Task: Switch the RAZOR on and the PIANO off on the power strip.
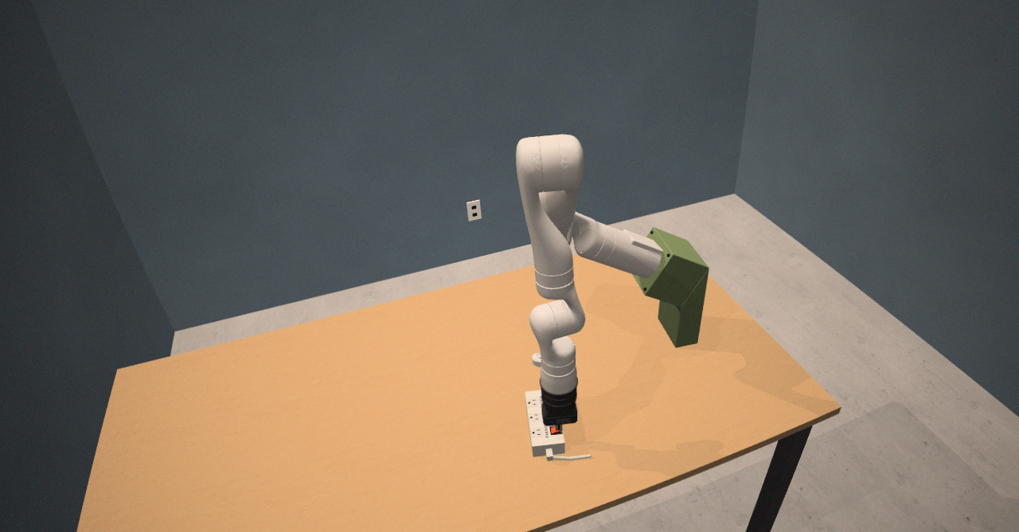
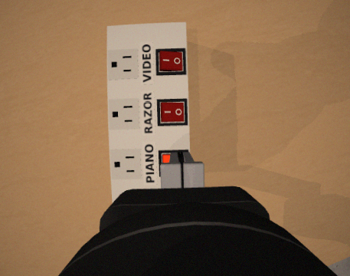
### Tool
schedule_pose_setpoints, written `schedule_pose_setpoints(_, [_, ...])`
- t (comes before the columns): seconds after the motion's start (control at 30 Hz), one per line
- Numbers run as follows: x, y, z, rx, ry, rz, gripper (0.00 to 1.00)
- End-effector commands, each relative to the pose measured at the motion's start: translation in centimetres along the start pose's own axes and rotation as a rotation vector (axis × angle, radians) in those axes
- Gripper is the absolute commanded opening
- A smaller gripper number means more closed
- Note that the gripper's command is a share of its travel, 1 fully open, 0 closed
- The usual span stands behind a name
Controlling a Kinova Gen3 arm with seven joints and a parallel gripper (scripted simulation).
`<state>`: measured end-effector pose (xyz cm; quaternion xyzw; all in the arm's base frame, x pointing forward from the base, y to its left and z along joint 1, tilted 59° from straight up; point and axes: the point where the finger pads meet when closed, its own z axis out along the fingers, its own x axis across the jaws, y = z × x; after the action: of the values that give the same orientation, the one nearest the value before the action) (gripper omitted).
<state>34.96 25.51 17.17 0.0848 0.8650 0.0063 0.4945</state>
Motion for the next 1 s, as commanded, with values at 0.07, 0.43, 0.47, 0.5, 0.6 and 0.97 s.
schedule_pose_setpoints(0.07, [-0.01,0.0,0.09,0.0,0.0,0.0,0.0])
schedule_pose_setpoints(0.43, [-0.01,0.0,0.5,0.0,0.0,0.0,0.0])
schedule_pose_setpoints(0.47, [-0.01,0.0,0.54,0.0,0.0,0.0,0.0])
schedule_pose_setpoints(0.5, [-0.01,0.0,0.58,0.0,0.0,0.0,0.0])
schedule_pose_setpoints(0.6, [-0.01,0.0,0.67,0.0,0.0,0.0,0.0])
schedule_pose_setpoints(0.97, [-0.01,0.0,0.76,0.0,0.0,0.0,0.0])
